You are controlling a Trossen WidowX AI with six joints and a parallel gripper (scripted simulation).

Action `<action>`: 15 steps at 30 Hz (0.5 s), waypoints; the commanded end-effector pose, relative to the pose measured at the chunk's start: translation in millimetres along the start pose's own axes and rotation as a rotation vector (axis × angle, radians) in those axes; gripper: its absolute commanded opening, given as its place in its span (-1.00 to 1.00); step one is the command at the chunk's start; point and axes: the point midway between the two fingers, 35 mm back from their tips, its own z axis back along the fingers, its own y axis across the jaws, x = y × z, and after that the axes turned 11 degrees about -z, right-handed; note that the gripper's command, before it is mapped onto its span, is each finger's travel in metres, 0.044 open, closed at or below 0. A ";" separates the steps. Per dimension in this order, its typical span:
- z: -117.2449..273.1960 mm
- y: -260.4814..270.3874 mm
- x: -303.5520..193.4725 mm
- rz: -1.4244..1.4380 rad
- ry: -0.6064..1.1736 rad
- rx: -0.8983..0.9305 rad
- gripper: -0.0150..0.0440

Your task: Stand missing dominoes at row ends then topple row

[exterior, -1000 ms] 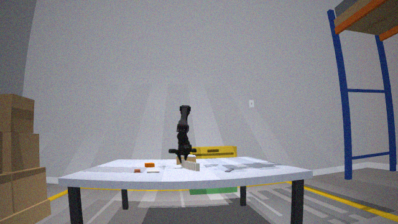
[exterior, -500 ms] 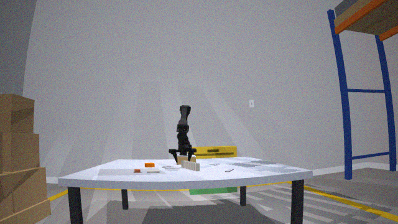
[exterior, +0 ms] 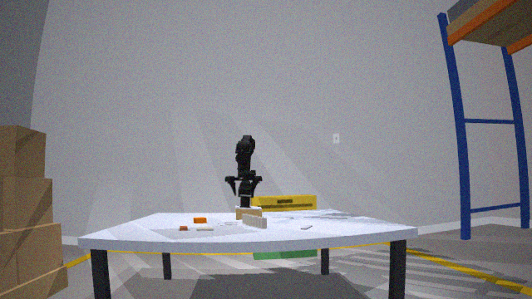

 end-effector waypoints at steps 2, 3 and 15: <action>14.9 0.1 -3.7 0.002 -0.001 0.000 1.00; 14.9 0.1 -3.7 0.002 -0.001 0.000 1.00; -26.8 -5.6 -27.1 -1.033 0.001 0.000 -0.07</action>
